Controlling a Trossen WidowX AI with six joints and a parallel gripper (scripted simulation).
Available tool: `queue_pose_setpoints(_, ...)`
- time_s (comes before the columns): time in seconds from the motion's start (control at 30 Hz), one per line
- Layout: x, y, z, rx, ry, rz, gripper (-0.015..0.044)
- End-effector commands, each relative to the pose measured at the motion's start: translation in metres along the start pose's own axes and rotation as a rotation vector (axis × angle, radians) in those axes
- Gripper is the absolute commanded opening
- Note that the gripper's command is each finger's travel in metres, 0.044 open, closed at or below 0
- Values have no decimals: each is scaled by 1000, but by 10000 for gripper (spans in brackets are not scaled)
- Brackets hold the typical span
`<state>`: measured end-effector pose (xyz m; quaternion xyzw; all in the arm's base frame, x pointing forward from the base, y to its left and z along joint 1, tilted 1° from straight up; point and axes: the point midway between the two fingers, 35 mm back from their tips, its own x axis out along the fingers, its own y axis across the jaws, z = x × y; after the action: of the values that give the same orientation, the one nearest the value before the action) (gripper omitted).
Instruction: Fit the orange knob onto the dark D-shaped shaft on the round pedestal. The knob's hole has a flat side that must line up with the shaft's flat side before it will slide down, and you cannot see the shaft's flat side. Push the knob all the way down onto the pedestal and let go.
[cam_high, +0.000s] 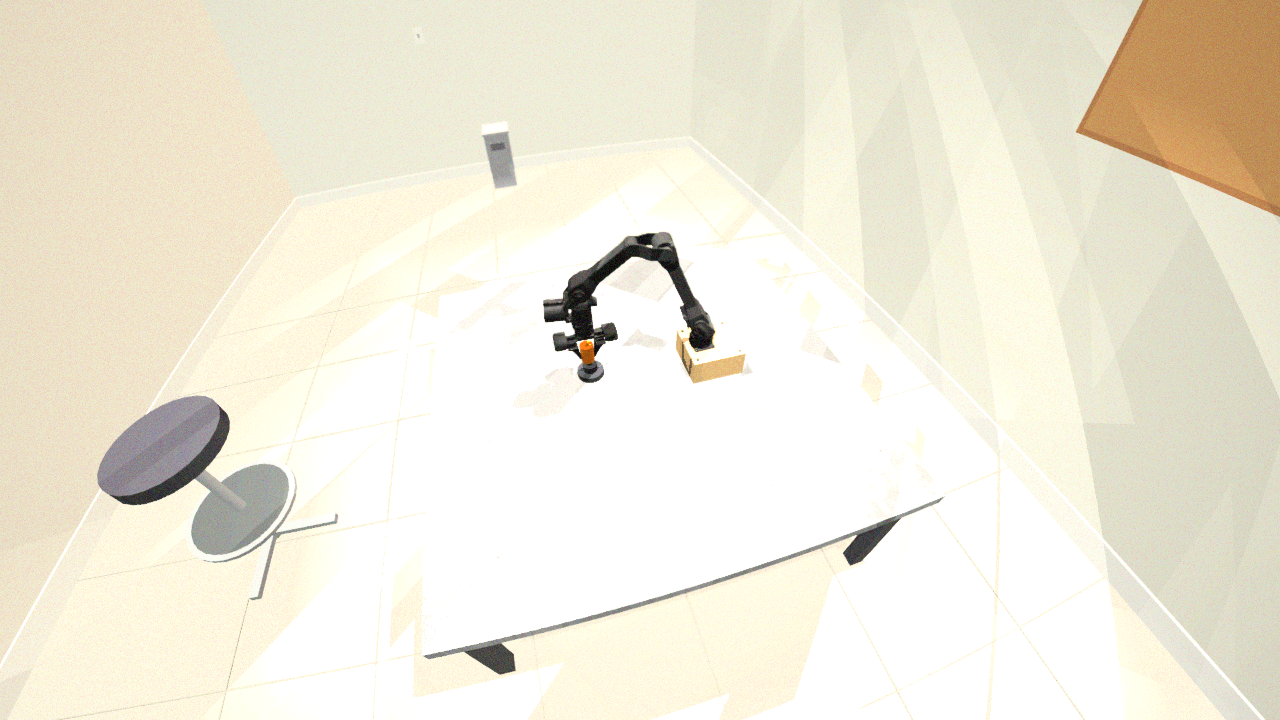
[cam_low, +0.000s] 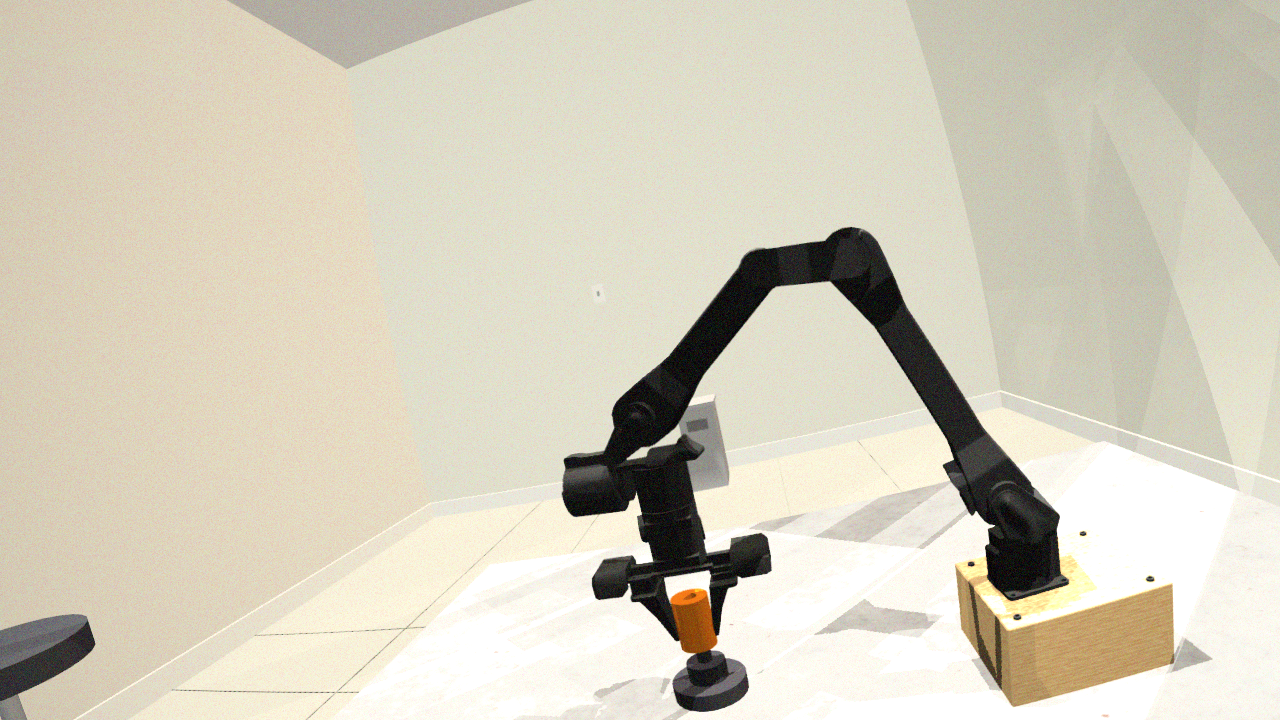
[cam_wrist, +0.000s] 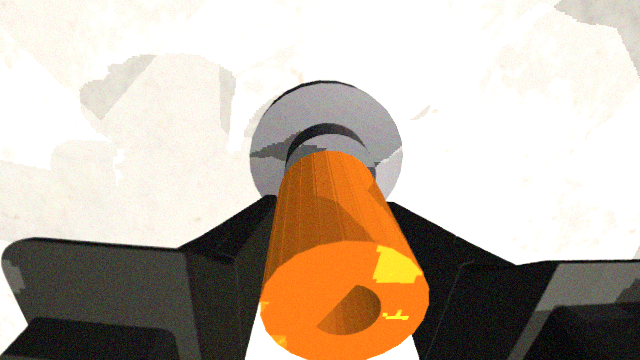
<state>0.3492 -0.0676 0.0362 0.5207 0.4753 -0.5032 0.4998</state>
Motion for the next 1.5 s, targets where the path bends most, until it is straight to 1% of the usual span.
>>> queue_pose_setpoints(0.0,2,-2,0,10,0,1,0)
queue_pose_setpoints(0.6,3,0,0,10,0,1,0)
queue_pose_setpoints(0.8,-2,1,0,10,0,1,0)
queue_pose_setpoints(0.9,-2,1,0,64,0,1,0)
queue_pose_setpoints(1.03,-3,1,0,209,1,1,0)
queue_pose_setpoints(1.47,2,-2,0,220,1,1,0)
